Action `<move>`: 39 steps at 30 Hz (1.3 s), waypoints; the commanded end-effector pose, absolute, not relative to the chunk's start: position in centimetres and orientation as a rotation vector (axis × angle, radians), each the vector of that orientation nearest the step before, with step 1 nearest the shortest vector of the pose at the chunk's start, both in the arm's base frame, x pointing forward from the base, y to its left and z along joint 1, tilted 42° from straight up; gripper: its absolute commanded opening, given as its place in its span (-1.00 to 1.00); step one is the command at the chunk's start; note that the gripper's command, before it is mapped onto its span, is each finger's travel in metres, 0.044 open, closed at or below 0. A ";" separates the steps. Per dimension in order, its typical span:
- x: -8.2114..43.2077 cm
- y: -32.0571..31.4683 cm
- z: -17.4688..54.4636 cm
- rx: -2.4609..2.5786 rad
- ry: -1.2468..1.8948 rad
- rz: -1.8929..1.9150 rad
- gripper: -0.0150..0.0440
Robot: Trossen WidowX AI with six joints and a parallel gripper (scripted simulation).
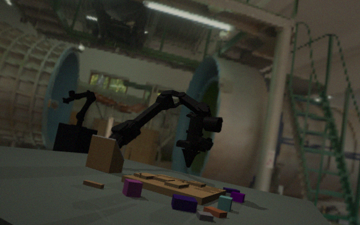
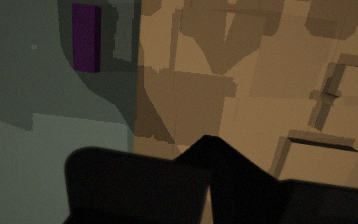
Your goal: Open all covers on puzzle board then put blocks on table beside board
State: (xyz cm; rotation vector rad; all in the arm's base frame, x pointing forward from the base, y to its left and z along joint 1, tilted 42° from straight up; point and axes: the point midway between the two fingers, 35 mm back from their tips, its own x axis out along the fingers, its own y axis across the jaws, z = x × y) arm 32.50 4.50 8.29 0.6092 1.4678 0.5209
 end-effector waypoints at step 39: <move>32.8 7.2 5.5 0.619 1.468 0.523 -0.49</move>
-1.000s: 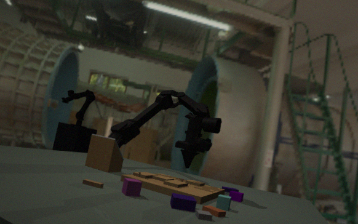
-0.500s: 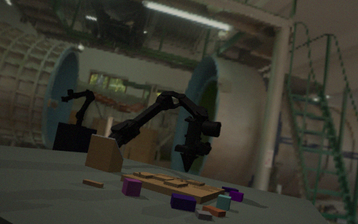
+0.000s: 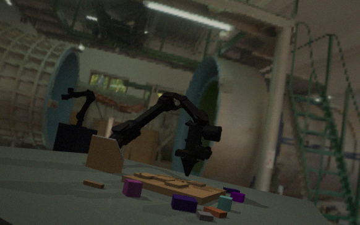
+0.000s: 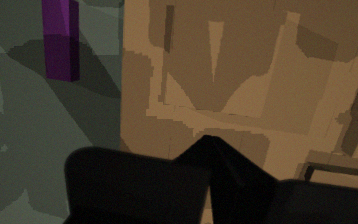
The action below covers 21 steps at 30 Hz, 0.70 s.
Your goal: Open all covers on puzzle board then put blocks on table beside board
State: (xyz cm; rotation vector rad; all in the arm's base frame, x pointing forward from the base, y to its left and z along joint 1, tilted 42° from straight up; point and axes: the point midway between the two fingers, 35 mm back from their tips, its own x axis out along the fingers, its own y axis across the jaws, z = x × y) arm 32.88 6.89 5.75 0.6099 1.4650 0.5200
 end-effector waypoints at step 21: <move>32.8 8.6 4.2 0.621 1.467 0.525 -0.49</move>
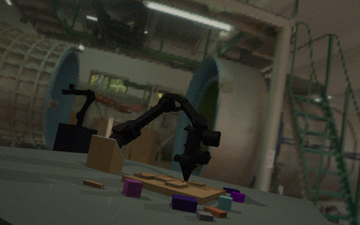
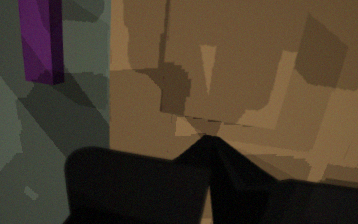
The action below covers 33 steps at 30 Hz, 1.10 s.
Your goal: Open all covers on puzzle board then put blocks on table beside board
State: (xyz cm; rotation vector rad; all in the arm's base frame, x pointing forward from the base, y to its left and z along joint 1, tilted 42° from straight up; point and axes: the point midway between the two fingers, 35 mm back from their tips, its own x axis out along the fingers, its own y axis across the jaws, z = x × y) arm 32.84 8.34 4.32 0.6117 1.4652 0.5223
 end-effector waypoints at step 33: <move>36.0 8.4 4.5 0.620 1.465 0.526 -0.49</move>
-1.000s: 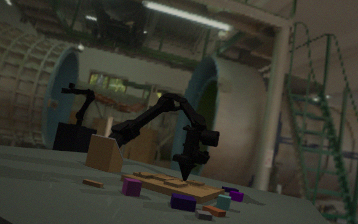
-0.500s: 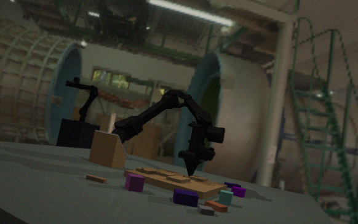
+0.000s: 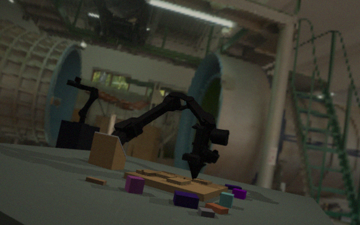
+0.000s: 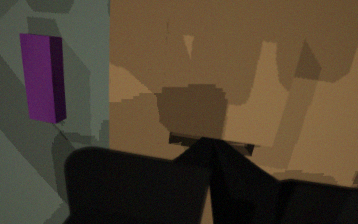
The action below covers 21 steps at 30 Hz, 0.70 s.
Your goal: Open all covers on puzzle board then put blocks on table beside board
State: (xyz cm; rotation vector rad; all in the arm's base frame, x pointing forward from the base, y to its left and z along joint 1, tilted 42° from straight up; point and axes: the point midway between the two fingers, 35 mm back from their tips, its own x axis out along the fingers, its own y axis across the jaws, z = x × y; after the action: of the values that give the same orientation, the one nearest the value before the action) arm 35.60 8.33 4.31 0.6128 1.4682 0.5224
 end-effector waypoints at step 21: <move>38.1 8.3 4.5 0.619 1.463 0.526 -0.49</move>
State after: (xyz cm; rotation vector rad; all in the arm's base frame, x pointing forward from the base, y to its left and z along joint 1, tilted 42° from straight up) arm 37.73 8.22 4.37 0.6125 1.4668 0.5224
